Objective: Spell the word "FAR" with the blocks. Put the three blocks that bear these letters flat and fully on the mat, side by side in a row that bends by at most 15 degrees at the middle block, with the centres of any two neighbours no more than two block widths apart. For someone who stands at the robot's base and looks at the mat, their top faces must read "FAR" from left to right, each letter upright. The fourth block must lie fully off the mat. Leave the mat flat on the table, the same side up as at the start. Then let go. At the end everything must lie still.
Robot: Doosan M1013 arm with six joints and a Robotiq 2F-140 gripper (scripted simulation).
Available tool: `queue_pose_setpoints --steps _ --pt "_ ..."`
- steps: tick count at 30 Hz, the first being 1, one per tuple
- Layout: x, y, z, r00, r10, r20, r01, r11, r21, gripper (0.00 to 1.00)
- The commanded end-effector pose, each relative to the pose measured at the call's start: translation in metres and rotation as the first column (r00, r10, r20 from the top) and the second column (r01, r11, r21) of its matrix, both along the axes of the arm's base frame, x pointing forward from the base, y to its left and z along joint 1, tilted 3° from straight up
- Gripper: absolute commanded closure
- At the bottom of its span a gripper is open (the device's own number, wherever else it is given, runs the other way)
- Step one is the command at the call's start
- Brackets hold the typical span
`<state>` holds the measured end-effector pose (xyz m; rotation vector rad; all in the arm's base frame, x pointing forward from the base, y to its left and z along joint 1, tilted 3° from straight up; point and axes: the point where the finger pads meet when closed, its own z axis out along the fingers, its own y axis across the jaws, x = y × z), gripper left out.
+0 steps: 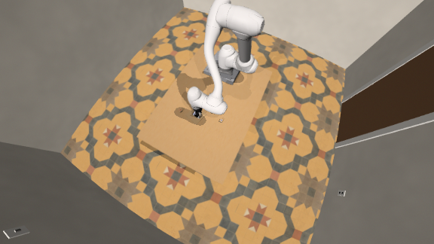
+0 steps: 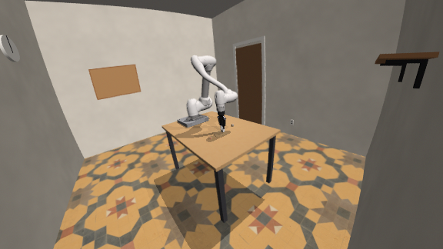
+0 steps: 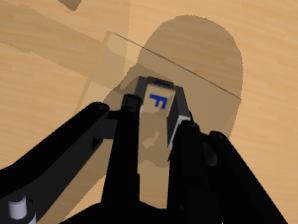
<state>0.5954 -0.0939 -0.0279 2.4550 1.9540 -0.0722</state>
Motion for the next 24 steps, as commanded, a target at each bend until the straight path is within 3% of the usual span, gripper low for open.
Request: queue_pose_setpoints --steps 1,16,24 --pt "-0.0036 -0.0015 -0.0051 1.000 0.004 -0.006 -0.004 1.000 -0.001 0.87" --pt "-0.0036 -0.0015 -0.0051 1.000 0.004 -0.006 -0.004 1.000 -0.001 0.87" --pt "-0.0036 -0.0015 -0.0051 1.000 0.004 -0.006 -0.004 1.000 -0.001 0.82"
